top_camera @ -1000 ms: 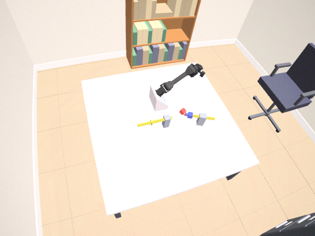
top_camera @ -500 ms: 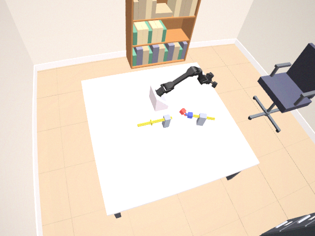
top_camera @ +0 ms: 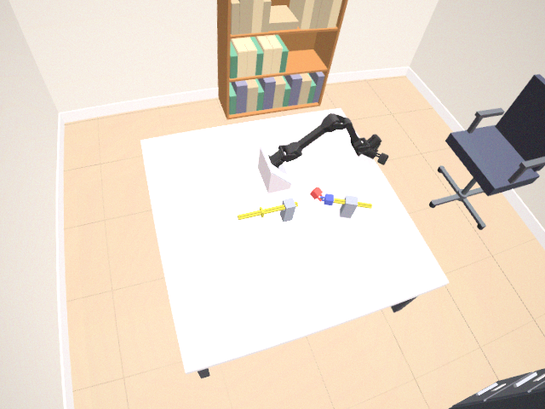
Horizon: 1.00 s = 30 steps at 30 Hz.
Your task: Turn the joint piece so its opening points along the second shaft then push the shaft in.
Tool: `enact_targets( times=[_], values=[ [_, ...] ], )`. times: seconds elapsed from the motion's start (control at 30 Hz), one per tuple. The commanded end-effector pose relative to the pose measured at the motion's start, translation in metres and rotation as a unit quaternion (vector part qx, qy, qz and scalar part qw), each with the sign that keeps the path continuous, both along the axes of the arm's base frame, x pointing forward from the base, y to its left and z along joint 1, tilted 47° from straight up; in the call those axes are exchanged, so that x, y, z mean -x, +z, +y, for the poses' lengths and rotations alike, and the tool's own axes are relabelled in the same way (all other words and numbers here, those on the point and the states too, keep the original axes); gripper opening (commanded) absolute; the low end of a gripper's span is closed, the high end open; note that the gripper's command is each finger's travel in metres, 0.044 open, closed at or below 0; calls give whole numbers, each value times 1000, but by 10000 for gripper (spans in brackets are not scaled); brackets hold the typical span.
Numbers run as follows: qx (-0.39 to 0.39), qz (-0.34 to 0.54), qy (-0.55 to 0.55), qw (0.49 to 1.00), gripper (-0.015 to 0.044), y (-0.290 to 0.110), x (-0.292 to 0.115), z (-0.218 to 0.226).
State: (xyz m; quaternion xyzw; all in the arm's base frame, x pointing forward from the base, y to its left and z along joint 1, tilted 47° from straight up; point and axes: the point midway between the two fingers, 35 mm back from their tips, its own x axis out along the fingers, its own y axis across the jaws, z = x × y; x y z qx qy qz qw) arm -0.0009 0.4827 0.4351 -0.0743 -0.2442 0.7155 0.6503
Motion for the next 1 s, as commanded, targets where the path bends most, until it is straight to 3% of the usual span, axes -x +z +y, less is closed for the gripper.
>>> enact_targets(
  times=[0.0,0.53,0.97],
  values=[
    [29,-16,-35,999,440,-13,-40,-8],
    [206,1,-182,961,440,-99,-203,-76],
    [339,94,-272,896,440,-172,-286,-182]
  ],
)
